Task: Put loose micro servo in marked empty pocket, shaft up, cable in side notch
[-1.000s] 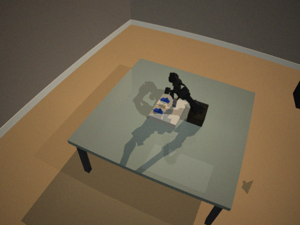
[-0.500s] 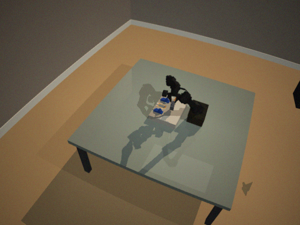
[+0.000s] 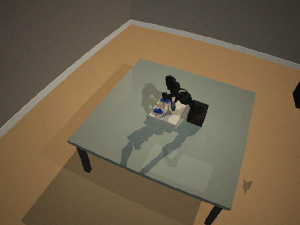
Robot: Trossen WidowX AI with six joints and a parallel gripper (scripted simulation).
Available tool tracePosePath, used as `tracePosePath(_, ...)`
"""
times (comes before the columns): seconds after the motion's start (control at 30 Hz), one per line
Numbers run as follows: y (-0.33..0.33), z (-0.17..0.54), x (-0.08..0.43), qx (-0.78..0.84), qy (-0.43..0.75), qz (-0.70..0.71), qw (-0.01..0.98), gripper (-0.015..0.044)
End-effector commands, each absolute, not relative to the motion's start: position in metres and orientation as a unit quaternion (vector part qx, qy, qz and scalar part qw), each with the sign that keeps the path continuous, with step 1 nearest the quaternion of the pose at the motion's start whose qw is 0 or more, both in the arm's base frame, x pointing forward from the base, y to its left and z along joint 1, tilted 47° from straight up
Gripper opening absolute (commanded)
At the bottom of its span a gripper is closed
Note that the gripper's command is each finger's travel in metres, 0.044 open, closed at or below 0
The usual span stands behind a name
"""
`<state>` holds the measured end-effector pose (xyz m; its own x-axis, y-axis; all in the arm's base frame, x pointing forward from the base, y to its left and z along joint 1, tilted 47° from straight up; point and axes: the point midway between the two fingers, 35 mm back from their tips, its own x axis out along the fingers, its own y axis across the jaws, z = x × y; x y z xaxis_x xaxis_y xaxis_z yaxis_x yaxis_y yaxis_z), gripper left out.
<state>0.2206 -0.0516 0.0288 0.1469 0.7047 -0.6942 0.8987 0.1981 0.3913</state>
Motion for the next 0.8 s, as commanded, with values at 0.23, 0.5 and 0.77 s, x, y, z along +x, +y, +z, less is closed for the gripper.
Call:
tracePosePath(0.23, -0.051, 0.0301, 0.2206, 0.531, 0.652, 0.012, 0.541, 0.0)
tracePosePath(0.5, -0.051, 0.0301, 0.2206, 0.452, 0.644, 0.102, 0.609, 0.0)
tracePosePath(0.77, -0.051, 0.0301, 0.2207, 0.364, 0.624, 0.189, 0.665, 0.0)
